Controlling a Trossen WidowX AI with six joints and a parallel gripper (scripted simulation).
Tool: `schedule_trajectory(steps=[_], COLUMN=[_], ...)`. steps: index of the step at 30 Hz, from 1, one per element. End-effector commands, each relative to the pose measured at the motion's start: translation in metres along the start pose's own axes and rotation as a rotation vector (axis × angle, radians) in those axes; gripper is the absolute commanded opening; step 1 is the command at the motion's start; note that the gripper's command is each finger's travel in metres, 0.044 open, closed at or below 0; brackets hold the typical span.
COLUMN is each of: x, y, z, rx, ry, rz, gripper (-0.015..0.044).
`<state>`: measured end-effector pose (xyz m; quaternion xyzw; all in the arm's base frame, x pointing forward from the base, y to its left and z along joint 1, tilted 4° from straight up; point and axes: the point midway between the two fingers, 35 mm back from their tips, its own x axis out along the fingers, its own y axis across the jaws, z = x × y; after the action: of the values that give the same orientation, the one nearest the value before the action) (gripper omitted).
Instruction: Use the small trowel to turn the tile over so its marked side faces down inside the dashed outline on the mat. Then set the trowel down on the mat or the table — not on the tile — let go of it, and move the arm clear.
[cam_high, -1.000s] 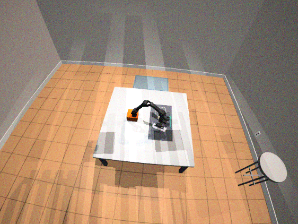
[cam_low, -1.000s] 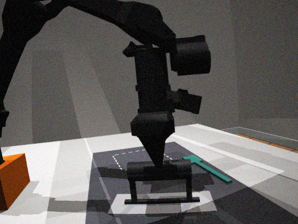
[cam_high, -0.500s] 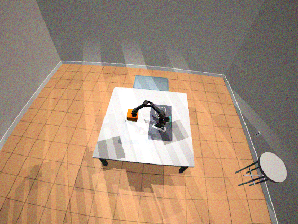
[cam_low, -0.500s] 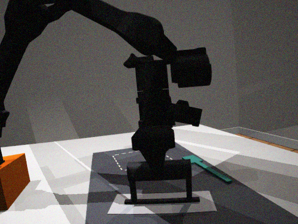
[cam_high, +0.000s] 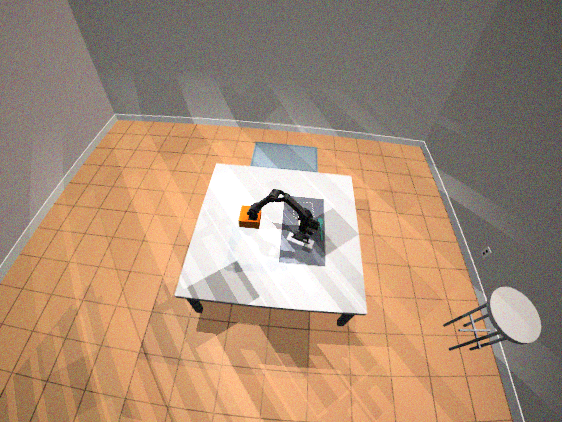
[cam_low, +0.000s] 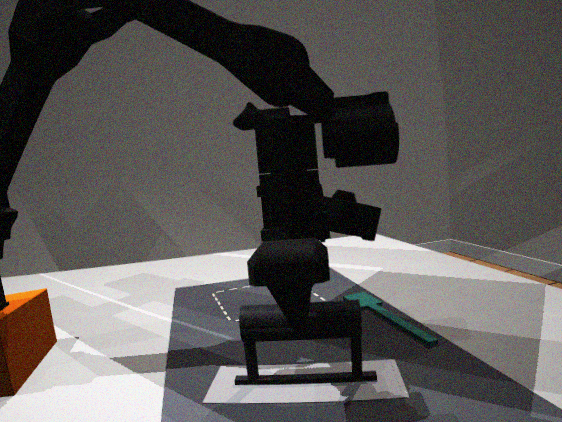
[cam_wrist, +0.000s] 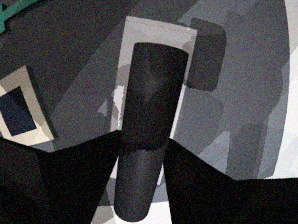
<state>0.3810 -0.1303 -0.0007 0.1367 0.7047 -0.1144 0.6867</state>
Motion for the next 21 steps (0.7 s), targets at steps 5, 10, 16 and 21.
schedule_trajectory(steps=[5, 10, 16, 21], x=[0.0015, 0.0015, 0.0015, 0.0015], y=[0.0000, 0.0000, 0.0000, 0.0000], z=[-0.0002, -0.0002, -0.0002, -0.0002], rx=[0.004, -0.001, -0.161, -0.311], ry=[0.002, 0.002, 0.002, 0.002], rz=[0.000, 0.000, 0.001, 0.001], gripper=[0.0130, 0.0130, 0.0130, 0.0130])
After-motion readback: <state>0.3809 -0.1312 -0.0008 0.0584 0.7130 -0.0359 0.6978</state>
